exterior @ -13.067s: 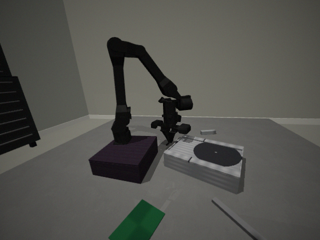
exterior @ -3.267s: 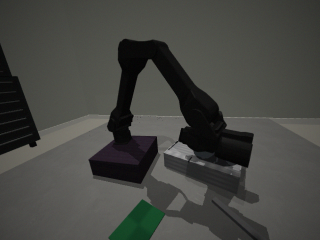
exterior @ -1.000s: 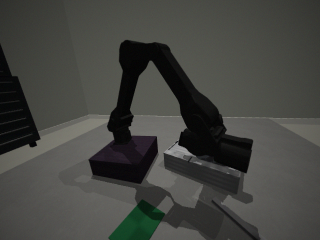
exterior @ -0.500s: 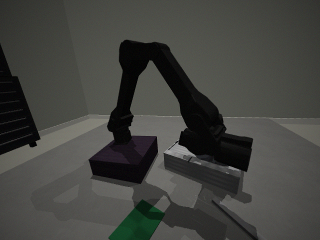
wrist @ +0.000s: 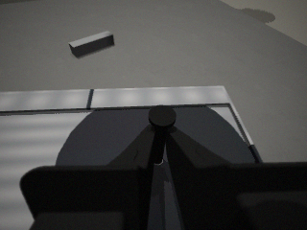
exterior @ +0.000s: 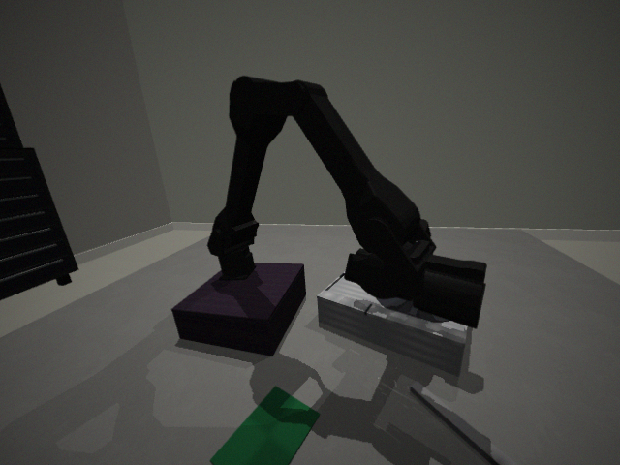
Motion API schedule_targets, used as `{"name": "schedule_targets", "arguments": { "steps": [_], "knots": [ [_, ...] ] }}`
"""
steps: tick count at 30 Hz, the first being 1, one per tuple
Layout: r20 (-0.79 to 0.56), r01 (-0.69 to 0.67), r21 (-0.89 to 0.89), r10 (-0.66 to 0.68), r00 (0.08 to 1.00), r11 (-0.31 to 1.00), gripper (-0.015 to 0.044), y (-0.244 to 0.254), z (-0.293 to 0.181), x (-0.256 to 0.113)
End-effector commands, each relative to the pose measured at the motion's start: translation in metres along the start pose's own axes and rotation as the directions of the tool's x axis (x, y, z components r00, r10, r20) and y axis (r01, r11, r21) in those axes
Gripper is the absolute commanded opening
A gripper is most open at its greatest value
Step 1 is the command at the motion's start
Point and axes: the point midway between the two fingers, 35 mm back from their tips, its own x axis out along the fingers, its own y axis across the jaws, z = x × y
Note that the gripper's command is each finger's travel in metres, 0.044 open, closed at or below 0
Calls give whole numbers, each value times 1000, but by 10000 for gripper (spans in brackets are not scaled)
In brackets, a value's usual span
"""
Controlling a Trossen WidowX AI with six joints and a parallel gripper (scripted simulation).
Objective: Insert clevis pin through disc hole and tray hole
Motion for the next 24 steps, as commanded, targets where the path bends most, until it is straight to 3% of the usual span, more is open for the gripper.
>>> {"name": "schedule_targets", "arguments": {
  "steps": [1,24],
  "knots": [
    [5,0,-10,0,1000,1000,0,1,0,0],
    [39,-7,6,6,999,1000,0,1,-3,-2]
  ]
}}
